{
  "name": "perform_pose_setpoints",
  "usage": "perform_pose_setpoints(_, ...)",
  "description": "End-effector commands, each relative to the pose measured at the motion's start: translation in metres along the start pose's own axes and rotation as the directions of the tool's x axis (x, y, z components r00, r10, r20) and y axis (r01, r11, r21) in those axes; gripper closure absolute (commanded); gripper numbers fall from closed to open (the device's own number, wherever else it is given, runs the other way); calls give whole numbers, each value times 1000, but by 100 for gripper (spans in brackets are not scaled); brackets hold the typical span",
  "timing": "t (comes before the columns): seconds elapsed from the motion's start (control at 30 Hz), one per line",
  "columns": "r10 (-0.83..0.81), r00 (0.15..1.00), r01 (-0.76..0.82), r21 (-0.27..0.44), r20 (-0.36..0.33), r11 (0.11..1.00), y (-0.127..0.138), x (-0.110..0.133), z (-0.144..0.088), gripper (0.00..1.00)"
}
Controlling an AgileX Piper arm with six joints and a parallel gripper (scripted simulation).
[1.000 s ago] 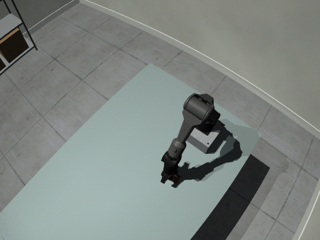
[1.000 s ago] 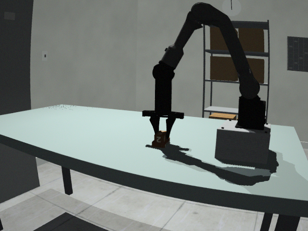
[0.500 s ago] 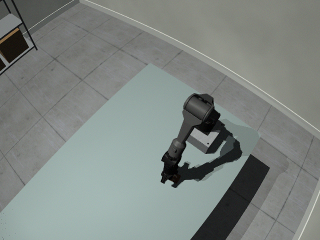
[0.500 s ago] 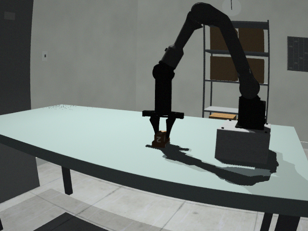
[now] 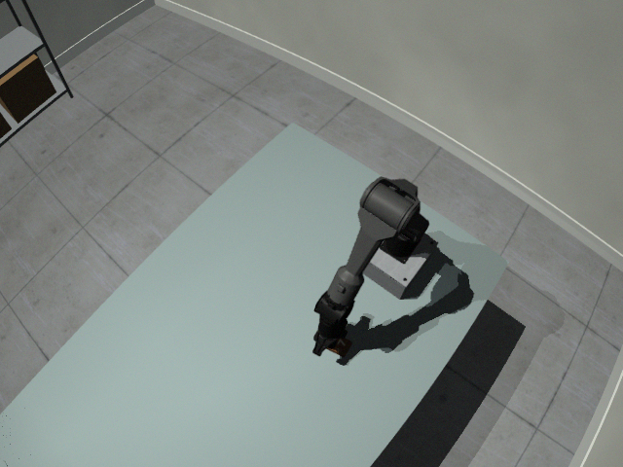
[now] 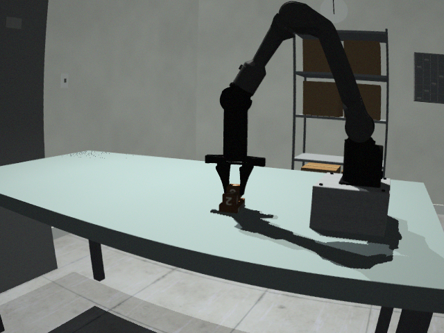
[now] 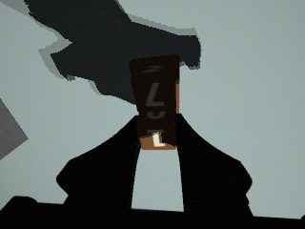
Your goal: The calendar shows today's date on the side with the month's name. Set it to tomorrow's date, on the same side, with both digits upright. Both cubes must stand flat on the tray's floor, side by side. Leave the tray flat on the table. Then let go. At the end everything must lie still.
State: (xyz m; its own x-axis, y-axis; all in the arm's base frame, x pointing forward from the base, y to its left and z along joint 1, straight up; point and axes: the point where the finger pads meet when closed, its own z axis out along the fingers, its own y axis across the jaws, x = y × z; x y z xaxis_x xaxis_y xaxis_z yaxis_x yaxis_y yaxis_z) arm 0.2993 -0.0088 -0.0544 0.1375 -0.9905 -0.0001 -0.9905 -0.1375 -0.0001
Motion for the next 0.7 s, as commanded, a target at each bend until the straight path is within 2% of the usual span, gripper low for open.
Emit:
perform_pose_setpoints(0.0,0,1000,0,6,-1,1000,-1,1,-12,62)
perform_pose_setpoints(0.1,0,1000,0,6,-1,1000,-1,1,-19,62)
perform_pose_setpoints(0.4,0,1000,0,6,-1,1000,-1,0,-80,62)
perform_pose_setpoints(0.5,0,1000,0,6,-1,1000,-1,0,-89,62)
perform_pose_setpoints(0.67,0,1000,0,0,0,1000,0,0,-88,62)
